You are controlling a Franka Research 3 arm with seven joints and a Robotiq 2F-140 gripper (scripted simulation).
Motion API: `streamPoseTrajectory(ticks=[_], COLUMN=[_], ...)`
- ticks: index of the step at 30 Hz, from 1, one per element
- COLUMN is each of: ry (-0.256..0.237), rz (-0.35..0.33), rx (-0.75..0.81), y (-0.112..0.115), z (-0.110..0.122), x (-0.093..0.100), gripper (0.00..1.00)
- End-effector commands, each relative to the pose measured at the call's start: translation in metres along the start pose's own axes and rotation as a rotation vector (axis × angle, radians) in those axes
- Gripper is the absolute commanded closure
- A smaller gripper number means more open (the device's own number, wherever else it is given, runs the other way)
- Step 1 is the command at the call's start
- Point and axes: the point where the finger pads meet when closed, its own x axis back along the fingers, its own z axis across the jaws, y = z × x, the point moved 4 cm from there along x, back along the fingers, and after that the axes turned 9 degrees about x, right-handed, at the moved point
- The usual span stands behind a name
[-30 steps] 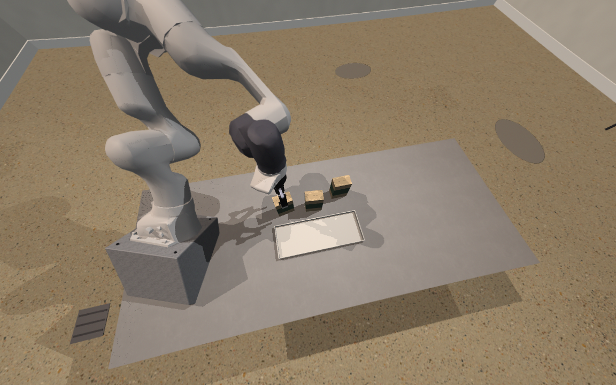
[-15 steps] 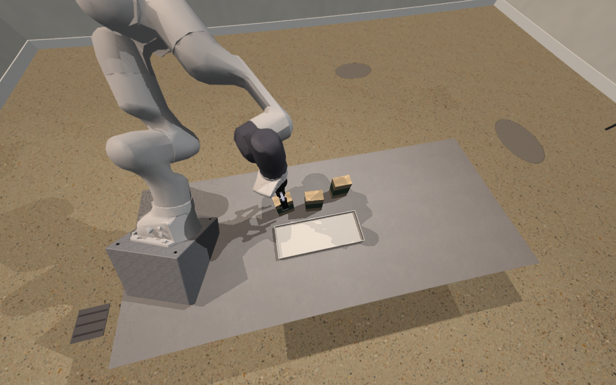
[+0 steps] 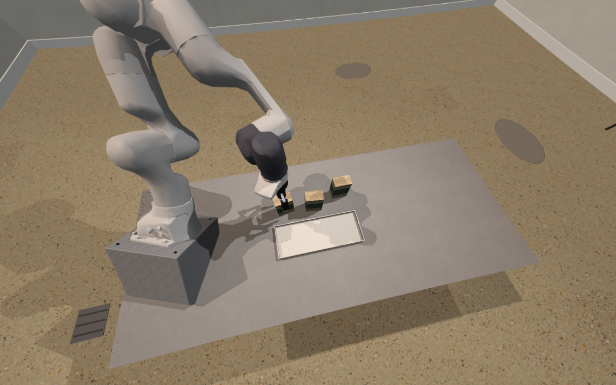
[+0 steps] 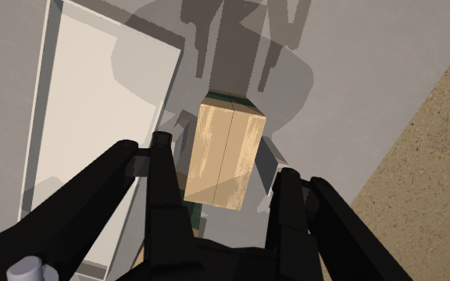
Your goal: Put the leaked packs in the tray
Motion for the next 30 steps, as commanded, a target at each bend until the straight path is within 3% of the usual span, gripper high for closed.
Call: streamPoseTrajectory(ticks=[1, 30], ry=[-0.003, -0.003], rz=[-0.002, -0.002], rx=[0.010, 0.010], y=[-0.0004, -0.0004], z=[-0.0004, -0.0004], x=[-0.0017, -0.0017], gripper=[0.47, 0.47])
